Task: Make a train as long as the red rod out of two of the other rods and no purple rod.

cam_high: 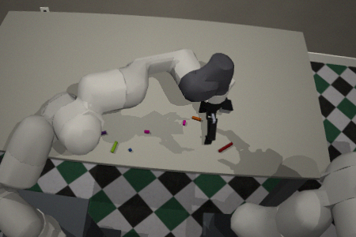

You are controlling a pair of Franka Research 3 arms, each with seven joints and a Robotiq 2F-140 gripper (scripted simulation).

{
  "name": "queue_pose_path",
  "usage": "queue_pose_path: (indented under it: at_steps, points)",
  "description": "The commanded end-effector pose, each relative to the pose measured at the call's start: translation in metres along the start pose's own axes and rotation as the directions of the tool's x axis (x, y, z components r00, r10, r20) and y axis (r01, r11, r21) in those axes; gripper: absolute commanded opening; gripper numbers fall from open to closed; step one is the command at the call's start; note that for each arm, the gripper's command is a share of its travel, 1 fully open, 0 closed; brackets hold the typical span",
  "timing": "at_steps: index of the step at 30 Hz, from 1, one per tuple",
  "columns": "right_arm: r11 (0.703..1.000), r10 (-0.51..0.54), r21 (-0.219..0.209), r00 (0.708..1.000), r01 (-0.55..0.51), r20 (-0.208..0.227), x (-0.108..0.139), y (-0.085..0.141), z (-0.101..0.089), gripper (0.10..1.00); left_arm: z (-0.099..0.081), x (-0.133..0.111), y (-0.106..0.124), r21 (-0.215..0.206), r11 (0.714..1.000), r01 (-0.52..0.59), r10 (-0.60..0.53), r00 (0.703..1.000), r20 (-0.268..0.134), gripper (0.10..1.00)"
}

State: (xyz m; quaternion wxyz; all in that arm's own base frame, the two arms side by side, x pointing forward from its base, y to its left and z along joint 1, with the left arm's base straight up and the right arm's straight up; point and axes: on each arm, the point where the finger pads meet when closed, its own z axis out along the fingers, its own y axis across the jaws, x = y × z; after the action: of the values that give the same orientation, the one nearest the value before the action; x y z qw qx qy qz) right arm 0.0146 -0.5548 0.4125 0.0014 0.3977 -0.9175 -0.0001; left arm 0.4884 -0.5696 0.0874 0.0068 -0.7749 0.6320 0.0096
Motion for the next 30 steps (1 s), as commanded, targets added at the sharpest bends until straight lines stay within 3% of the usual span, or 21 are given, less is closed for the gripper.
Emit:
queue_pose_path:
  at_steps: [1, 5, 20, 22, 23, 30]
  points:
    - [1.000, 0.006, 0.001, 1.000, -0.006, 0.002, -0.001, 0.000, -0.001, 1.000, -0.002, 0.000, -0.002, 0.002, 0.986, 0.166, -0.166, 0.986, -0.014, 1.000]
    - [1.000, 0.006, 0.001, 1.000, -0.006, 0.002, -0.001, 0.000, -0.001, 1.000, -0.002, -0.002, -0.004, 0.002, 0.980, 0.201, -0.201, 0.979, -0.014, 1.000]
    - [1.000, 0.006, 0.001, 1.000, -0.006, 0.002, -0.001, 0.000, -0.001, 1.000, -0.005, -0.020, -0.023, -0.004, 0.876, 0.482, -0.482, 0.876, -0.014, 1.000]
    - [1.000, 0.006, 0.001, 1.000, -0.006, 0.002, -0.001, 0.000, -0.001, 1.000, -0.005, -0.020, -0.023, -0.004, 0.876, 0.482, -0.482, 0.876, -0.014, 1.000]
    - [1.000, 0.006, 0.001, 1.000, -0.006, 0.002, -0.001, 0.000, -0.001, 1.000, -0.005, -0.023, -0.026, -0.004, 0.852, 0.524, -0.524, 0.852, -0.014, 1.000]
    - [1.000, 0.006, 0.001, 1.000, -0.006, 0.002, -0.001, 0.000, -0.001, 1.000, -0.007, -0.031, -0.034, -0.007, 0.779, 0.628, -0.628, 0.778, -0.014, 1.000]
